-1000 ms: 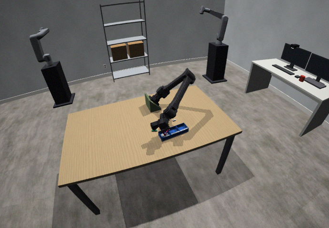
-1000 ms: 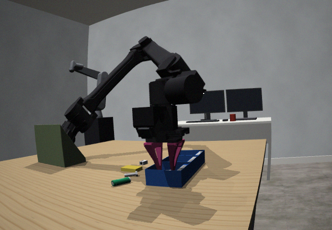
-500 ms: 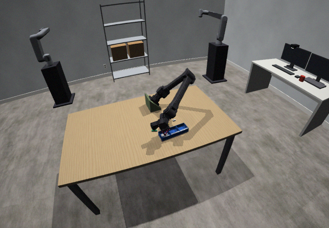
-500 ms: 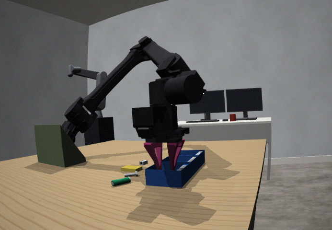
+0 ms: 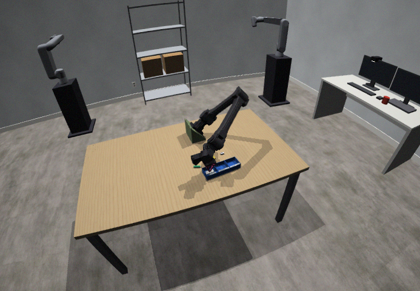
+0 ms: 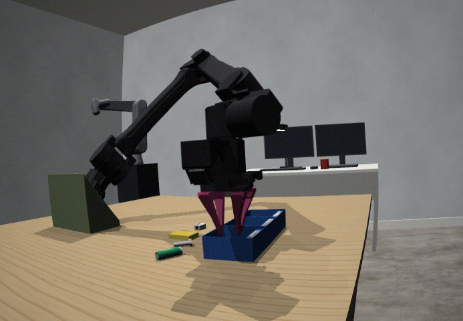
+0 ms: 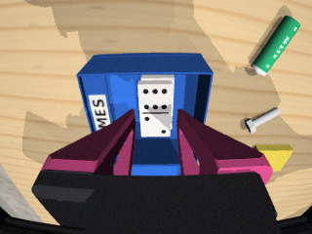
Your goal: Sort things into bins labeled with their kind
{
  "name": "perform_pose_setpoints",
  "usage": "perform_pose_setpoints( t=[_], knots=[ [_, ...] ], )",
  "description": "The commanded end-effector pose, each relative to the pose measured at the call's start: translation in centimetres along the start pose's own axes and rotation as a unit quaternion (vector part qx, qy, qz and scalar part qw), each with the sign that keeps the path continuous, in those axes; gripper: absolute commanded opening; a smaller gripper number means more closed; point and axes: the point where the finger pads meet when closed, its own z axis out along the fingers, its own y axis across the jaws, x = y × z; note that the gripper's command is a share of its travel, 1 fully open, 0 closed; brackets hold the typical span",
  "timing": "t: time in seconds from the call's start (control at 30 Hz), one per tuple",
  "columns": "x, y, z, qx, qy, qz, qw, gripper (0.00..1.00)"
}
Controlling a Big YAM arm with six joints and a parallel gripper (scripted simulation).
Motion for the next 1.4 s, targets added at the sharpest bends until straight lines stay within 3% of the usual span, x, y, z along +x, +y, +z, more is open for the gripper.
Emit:
perform_pose_setpoints(
  t=[0.0,0.37,0.5,0.53,0.63,0.83,1.37],
  knots=[
    [0.1,2.1,-3.5,-0.027,-0.012,-0.019,0.999,0.31],
    [0.1,2.1,-4.7,-0.027,-0.013,-0.019,0.999,0.31],
    [0.7,2.2,-4.1,-0.021,-0.012,-0.025,0.999,0.31],
    [0.1,2.0,-5.3,-0.027,-0.014,-0.019,0.999,0.31],
    [0.2,2.1,-5.6,-0.028,-0.013,-0.019,0.999,0.31],
    [1.0,1.8,-4.5,-0.016,-0.010,-0.024,1.000,0.31],
    [1.4,1.4,-3.9,-0.009,-0.007,-0.019,1.000,0.31]
  ],
)
